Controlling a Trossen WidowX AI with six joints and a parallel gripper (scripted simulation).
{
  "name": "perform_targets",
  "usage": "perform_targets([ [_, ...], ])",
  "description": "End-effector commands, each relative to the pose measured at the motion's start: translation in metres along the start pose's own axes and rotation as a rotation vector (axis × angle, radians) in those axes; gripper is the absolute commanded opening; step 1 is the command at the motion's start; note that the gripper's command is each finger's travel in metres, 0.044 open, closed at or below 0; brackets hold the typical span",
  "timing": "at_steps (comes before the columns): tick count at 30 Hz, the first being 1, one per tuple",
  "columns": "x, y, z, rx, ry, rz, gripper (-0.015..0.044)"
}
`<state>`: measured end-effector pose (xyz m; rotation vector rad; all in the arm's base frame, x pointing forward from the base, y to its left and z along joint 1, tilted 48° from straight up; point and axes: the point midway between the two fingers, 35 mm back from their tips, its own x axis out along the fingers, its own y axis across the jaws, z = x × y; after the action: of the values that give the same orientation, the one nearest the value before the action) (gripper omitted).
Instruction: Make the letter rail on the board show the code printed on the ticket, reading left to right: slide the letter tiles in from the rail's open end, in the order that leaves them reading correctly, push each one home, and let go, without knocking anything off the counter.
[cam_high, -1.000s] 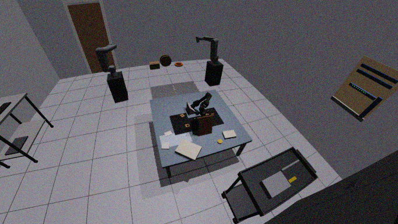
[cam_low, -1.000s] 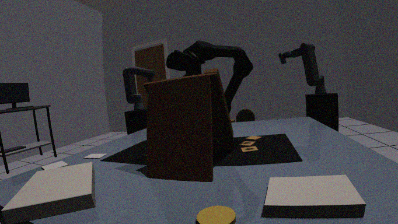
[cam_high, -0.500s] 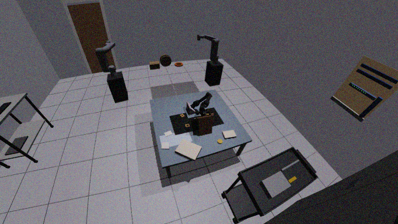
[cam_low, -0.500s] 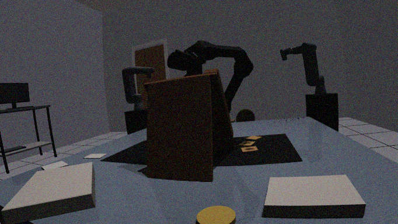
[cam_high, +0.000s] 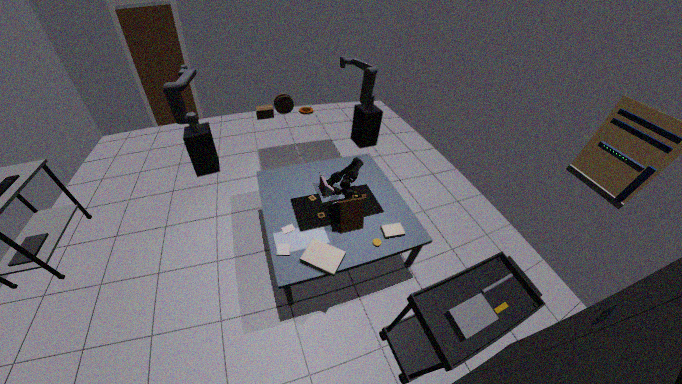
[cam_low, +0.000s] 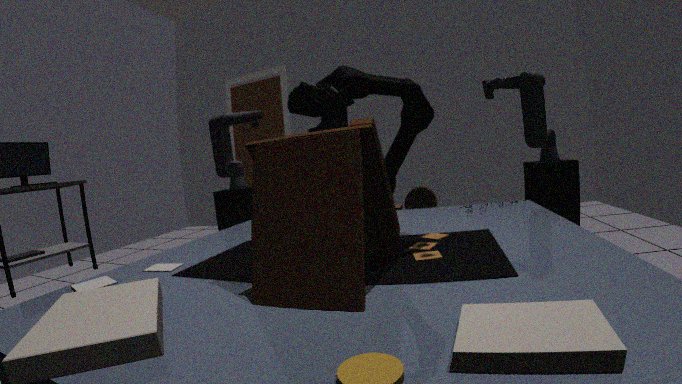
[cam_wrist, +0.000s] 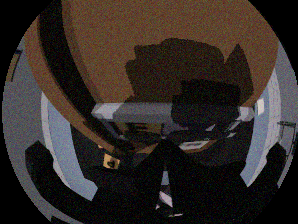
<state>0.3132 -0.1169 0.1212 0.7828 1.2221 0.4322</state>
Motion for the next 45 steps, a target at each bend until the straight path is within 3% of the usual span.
perform_targets([
  [1,-0.005,0.000,-0.005,-0.005,0.004,-0.002,0.0000],
  [8,-0.010,0.000,-0.009,-0.005,0.004,-0.002,0.0000],
  [18,-0.060,-0.015,-0.043,-0.532,-0.237,-0.019,0.0263],
  [25,-0.099,-0.021,-0.081,-1.008,-0.460,-0.203,0.0440],
  [33,-0.127,-0.023,-0.119,-1.461,-0.588,-0.572,0.0440],
  [45,-0.128,-0.023,-0.121,-1.483,-0.589,-0.594,0.0440],
])
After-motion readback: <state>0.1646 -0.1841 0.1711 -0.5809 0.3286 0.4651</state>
